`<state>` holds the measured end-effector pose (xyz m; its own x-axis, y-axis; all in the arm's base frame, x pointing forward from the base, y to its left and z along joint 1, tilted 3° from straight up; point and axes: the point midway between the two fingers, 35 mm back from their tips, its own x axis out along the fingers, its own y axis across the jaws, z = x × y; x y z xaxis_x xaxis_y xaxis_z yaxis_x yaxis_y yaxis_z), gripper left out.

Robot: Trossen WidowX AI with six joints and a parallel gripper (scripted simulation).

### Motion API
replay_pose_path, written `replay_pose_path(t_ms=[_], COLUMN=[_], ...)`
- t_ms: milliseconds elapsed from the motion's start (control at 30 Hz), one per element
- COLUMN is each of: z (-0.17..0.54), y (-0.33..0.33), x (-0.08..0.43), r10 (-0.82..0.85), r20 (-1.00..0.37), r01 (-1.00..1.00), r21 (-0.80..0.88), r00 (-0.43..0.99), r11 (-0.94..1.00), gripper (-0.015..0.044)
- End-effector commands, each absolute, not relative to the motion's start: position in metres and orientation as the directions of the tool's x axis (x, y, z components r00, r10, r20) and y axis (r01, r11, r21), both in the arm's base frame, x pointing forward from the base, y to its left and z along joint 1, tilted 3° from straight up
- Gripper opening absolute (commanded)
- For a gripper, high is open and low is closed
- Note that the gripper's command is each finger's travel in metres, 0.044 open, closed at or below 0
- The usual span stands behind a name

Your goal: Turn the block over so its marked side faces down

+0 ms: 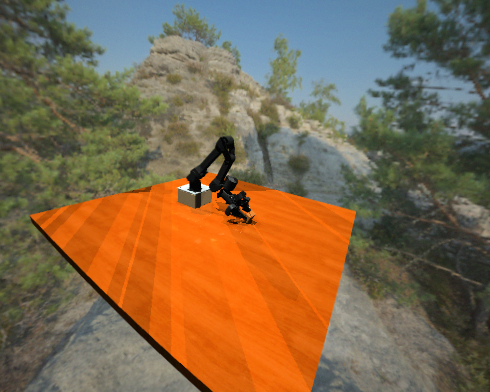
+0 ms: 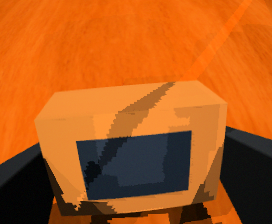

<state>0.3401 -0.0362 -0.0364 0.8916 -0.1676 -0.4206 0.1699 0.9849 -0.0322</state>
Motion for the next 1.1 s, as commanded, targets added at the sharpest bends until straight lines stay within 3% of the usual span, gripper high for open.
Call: replay_pose_path(t_ms=[0,533,1067], z=[-0.0357,-0.0357,-0.0357], y=[-0.0371,-0.0371,-0.0371], x=[0.3399,0.3399,0.3399], r10=[-0.174,-0.174,-0.174], r20=[-0.417,-0.417,-0.417], r01=[0.174,0.174,0.174], r21=[-0.039,-0.039,-0.039], r00=[0.892,0.892,0.892], r11=[0.984,0.984,0.984], gripper=[0.0026,0.044,0.044])
